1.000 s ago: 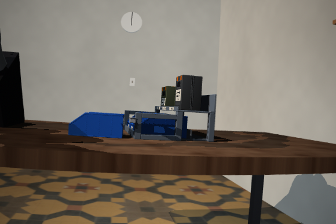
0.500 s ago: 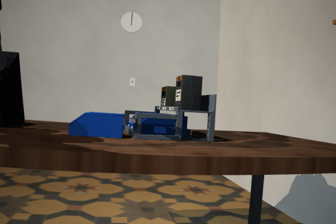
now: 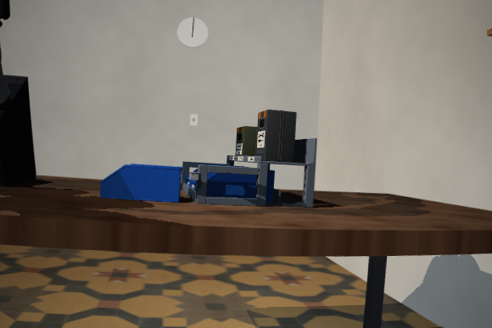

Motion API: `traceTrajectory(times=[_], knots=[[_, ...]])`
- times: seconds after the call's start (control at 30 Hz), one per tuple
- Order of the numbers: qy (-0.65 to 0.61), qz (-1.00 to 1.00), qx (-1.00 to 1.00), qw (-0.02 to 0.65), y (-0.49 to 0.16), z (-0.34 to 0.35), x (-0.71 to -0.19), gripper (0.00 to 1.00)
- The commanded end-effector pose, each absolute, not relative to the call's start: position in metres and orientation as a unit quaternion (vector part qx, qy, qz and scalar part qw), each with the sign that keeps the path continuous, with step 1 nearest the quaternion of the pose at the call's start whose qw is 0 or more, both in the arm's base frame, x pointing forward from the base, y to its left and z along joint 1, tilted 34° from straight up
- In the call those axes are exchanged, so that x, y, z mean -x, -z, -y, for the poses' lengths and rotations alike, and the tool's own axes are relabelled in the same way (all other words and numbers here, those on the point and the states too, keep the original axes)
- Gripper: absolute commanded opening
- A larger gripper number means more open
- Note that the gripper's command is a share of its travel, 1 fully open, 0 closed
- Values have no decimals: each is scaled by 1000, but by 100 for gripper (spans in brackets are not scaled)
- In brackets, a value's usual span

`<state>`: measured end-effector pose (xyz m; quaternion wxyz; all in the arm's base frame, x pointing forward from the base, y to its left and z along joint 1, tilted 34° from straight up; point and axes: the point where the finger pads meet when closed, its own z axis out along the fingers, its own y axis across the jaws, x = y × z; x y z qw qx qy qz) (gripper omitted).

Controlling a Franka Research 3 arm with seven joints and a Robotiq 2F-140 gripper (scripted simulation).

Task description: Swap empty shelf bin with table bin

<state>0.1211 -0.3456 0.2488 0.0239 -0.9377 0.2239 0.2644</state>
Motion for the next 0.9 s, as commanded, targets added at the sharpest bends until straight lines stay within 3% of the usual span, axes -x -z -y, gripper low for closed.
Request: traceTrajectory(times=[0.0,0.87], knots=[[-261,-227,938,12,-247,347,-128,100],[-255,-221,942,-10,-243,346,-146,100]])
